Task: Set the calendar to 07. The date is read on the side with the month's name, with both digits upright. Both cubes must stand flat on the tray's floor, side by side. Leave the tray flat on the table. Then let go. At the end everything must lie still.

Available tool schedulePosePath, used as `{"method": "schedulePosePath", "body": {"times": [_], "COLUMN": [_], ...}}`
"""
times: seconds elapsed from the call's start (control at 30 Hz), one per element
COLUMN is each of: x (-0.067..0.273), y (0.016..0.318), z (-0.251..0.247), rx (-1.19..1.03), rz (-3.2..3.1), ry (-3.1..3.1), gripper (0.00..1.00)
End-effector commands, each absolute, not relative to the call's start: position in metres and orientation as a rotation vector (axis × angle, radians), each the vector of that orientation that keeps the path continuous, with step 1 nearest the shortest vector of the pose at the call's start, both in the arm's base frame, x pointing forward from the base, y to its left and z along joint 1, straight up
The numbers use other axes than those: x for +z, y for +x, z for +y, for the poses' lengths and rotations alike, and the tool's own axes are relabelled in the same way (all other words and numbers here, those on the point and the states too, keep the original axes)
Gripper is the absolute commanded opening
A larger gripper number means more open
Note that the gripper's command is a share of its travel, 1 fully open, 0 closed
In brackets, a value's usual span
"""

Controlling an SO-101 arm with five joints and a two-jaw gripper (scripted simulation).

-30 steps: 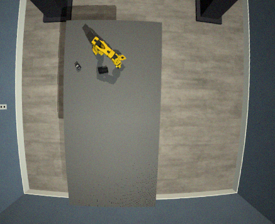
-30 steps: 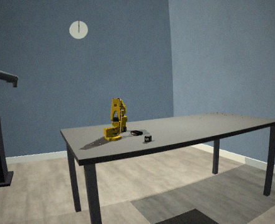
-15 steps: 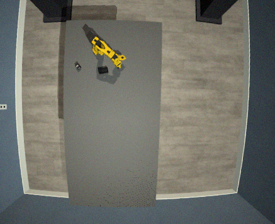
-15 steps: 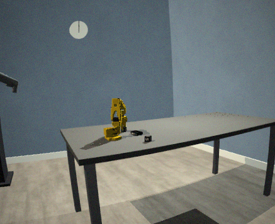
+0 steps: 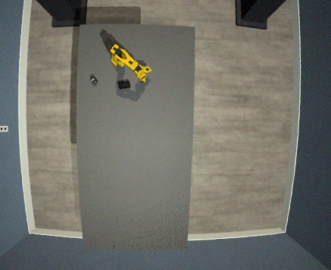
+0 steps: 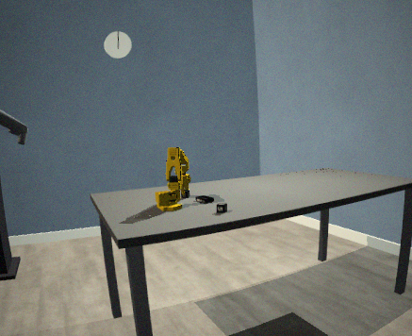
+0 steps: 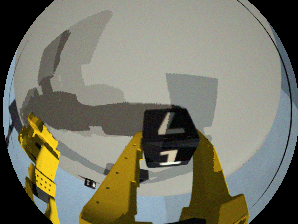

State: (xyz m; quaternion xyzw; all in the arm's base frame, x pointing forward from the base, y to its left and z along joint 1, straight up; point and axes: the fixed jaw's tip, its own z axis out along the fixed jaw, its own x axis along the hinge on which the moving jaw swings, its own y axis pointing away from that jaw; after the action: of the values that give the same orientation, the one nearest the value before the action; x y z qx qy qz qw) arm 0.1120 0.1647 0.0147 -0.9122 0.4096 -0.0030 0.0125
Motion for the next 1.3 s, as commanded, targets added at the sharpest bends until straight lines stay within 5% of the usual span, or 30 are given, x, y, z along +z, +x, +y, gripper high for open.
{"method": "schedulePosePath", "body": {"times": [0.0, 0.77, 1.27], "x": [0.0178, 0.0178, 0.0228], "y": [0.1126, 0.1126, 0.113], "z": [0.1682, 0.1682, 0.1688], "rx": [-0.015, -0.015, -0.015], "rz": [1.243, 1.243, 1.243], "ry": [-2.829, -2.829, -2.829], "gripper": [0.19, 0.35, 0.36]}}
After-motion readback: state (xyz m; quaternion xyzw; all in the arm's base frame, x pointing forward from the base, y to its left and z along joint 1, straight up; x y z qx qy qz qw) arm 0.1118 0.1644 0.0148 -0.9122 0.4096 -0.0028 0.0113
